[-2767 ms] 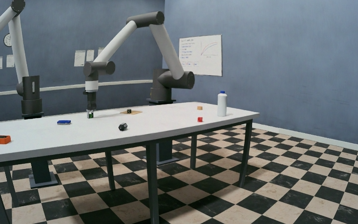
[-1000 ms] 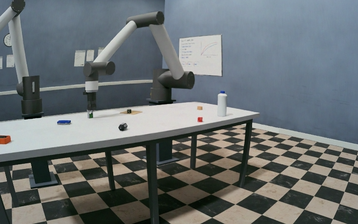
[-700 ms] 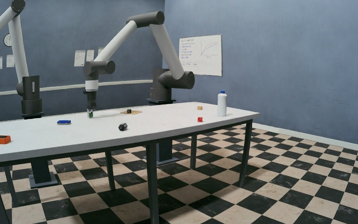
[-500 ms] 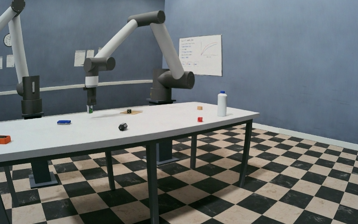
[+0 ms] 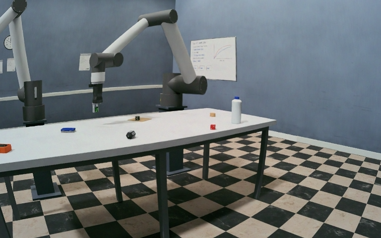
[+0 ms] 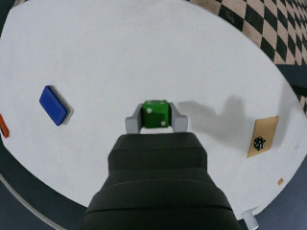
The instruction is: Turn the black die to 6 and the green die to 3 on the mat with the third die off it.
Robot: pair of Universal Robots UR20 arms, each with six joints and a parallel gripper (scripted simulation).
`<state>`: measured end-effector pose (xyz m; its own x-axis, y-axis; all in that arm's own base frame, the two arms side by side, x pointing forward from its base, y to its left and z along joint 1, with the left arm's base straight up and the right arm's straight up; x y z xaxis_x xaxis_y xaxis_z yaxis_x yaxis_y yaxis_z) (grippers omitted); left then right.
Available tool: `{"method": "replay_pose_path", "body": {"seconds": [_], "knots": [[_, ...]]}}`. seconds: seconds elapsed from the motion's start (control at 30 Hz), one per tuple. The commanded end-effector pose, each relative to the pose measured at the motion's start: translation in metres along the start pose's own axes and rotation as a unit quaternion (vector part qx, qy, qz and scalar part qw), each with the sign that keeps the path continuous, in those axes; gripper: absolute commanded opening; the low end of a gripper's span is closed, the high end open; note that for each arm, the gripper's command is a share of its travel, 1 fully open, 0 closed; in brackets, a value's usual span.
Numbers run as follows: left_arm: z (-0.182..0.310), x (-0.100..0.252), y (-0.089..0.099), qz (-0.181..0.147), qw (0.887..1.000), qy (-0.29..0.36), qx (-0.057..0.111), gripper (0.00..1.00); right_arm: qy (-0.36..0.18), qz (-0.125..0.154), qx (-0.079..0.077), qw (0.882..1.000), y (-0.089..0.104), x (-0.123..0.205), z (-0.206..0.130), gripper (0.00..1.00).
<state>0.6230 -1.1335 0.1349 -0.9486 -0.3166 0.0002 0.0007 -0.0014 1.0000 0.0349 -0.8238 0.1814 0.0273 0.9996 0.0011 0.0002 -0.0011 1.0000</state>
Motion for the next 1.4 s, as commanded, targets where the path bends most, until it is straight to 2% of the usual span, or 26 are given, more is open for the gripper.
{"method": "replay_pose_path", "body": {"seconds": [0.0,0.17,0.27,0.57,0.63,0.67,0.77,1.13,1.2,1.23,1.37], "knots": [[-0.001,0.000,0.005,0.000,1.000,0.000,0.001,0.57,0.000,-0.001,0.000,1.000,0.001,0.000,0.000,1.00],[0.004,-0.002,0.005,0.000,1.000,0.002,0.001,0.57,0.000,-0.001,0.000,1.000,0.001,0.000,0.000,1.00],[0.058,-0.020,0.009,0.000,1.000,0.022,0.001,0.57,0.000,-0.001,0.000,1.000,0.001,0.000,0.000,1.00],[0.132,-0.041,0.012,0.000,0.999,0.049,0.001,0.57,0.000,-0.001,0.000,1.000,0.001,0.000,0.000,1.00],[0.132,-0.041,0.012,0.000,0.999,0.049,0.001,0.57,0.000,-0.001,0.000,1.000,0.001,0.000,0.000,1.00],[0.160,-0.048,0.013,0.000,0.998,0.059,0.001,0.57,0.000,-0.001,0.000,1.000,0.001,0.000,0.000,1.00],[0.177,-0.052,0.013,0.000,0.998,0.065,0.001,0.57,0.000,-0.001,0.000,1.000,0.001,0.000,0.000,1.00],[0.287,-0.072,0.013,0.000,0.995,0.101,0.001,0.57,0.000,-0.001,0.000,1.000,0.001,0.000,0.000,1.00],[0.287,-0.072,0.013,0.000,0.995,0.101,0.001,0.57,0.000,-0.001,0.000,1.000,0.001,0.000,0.000,1.00],[0.314,-0.076,0.012,0.000,0.994,0.110,0.001,0.57,0.000,-0.001,0.000,1.000,0.001,0.000,0.000,1.00],[0.347,-0.080,0.012,0.000,0.993,0.121,0.001,0.57,0.000,-0.001,0.000,1.000,0.001,0.000,0.000,1.00]]}}
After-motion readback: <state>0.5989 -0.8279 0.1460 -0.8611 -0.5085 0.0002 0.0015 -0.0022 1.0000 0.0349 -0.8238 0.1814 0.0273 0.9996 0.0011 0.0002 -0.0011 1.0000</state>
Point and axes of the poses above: on each arm, the point where the finger pads meet when closed, its own y axis back along the fingers, its own z axis across the jaws, x = y × z, the point moved 2 cm from there along y, back along the fingers, and after that the axes turned 4 degrees about -y, right-handed, at the moved point
